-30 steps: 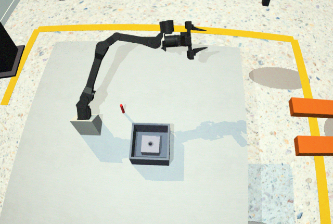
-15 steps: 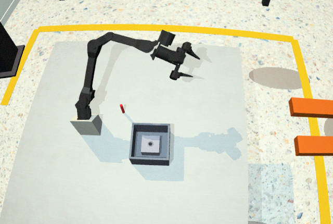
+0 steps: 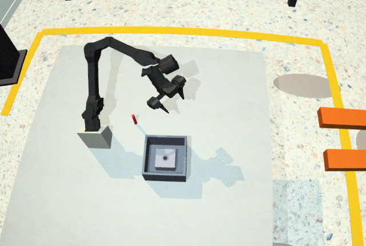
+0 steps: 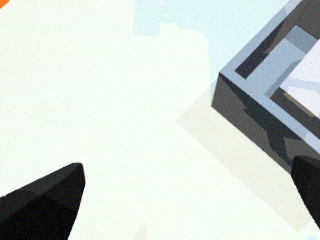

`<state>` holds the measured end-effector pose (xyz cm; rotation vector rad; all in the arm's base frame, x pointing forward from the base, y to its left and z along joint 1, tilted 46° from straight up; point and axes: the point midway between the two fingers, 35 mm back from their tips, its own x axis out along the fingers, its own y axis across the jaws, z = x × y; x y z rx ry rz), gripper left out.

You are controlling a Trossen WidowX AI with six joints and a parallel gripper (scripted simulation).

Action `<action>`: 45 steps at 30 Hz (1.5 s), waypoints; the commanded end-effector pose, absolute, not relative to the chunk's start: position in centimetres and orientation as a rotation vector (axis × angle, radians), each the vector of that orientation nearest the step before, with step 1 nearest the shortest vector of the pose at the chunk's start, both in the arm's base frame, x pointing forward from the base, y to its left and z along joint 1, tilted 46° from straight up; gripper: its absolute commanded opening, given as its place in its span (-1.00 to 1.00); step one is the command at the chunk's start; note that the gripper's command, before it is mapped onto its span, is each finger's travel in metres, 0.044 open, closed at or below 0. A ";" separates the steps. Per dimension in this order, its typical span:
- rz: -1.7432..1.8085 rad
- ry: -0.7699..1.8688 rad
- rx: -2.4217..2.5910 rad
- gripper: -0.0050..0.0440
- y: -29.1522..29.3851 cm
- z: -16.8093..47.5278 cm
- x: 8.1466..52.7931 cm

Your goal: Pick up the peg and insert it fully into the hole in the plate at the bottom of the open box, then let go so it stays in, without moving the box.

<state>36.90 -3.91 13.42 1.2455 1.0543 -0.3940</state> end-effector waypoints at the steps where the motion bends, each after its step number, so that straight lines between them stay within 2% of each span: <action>1: -0.378 1.244 1.271 1.00 -2.6 11.4 31.3; 4: -0.354 1.368 1.306 1.00 -1.5 10.5 27.4; 6: -0.354 1.368 1.306 1.00 -1.5 10.5 27.4; 9: -0.305 1.511 1.375 1.00 0.3 10.0 22.7; 14: -0.253 1.658 1.486 1.00 2.6 10.4 17.9; 45: -0.252 1.663 1.490 1.00 6.6 6.6 18.3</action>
